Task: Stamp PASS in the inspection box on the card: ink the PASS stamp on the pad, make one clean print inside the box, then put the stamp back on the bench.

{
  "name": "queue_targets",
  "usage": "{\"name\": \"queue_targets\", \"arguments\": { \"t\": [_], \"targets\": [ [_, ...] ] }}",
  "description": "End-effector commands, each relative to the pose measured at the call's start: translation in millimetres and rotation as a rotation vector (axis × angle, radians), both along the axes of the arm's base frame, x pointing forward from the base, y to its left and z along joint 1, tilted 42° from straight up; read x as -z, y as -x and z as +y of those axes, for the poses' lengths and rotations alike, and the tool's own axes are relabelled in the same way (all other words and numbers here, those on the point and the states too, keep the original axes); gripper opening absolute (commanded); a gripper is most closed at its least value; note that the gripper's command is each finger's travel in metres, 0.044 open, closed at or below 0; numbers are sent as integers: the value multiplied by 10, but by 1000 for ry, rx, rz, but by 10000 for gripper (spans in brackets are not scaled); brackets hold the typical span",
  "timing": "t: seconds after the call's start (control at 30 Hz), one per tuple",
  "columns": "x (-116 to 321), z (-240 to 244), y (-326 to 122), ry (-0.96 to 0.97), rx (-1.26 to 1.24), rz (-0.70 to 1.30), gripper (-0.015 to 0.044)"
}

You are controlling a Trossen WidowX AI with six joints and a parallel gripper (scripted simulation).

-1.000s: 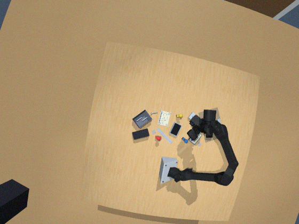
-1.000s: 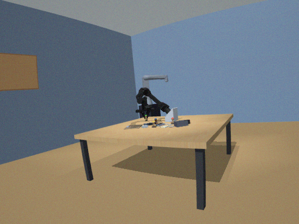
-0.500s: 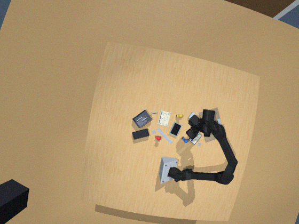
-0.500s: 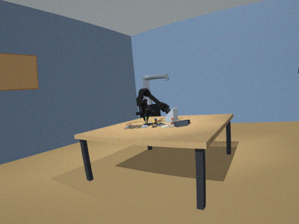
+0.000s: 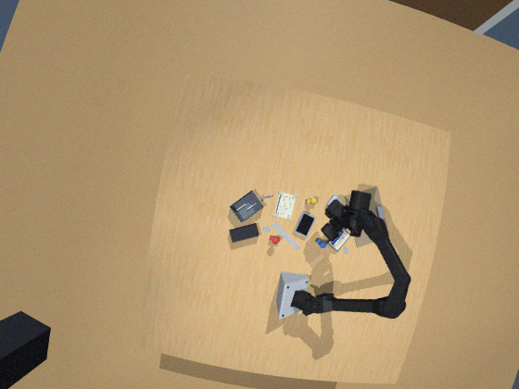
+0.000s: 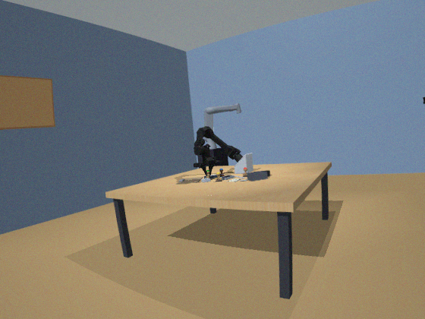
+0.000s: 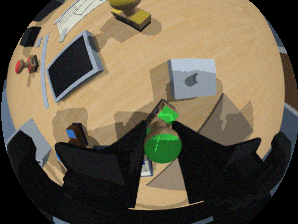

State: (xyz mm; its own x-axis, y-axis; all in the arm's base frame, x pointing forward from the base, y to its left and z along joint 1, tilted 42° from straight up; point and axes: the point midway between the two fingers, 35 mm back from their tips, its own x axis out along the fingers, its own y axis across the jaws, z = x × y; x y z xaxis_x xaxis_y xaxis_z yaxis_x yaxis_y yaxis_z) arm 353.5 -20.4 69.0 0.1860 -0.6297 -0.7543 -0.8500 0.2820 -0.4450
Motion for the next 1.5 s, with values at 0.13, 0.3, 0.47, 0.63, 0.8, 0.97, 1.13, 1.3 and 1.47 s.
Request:
{"name": "queue_targets", "arguments": {
  "t": [0.13,0.3,0.47,0.63,0.8,0.97,1.13,1.3,1.47],
  "targets": [
    [30,-31,-1,1,1,1,53],
    [30,-31,-1,1,1,1,184],
    [30,-31,-1,1,1,1,258],
    [-382,370,55,-3,-2,7,258],
    [-829,722,221,5,-5,11,258],
    [-829,722,221,5,-5,11,258],
    [-829,722,221,5,-5,11,258],
    [-829,722,221,5,-5,11,258],
    [-829,722,221,5,-5,11,258]
  ]
}}
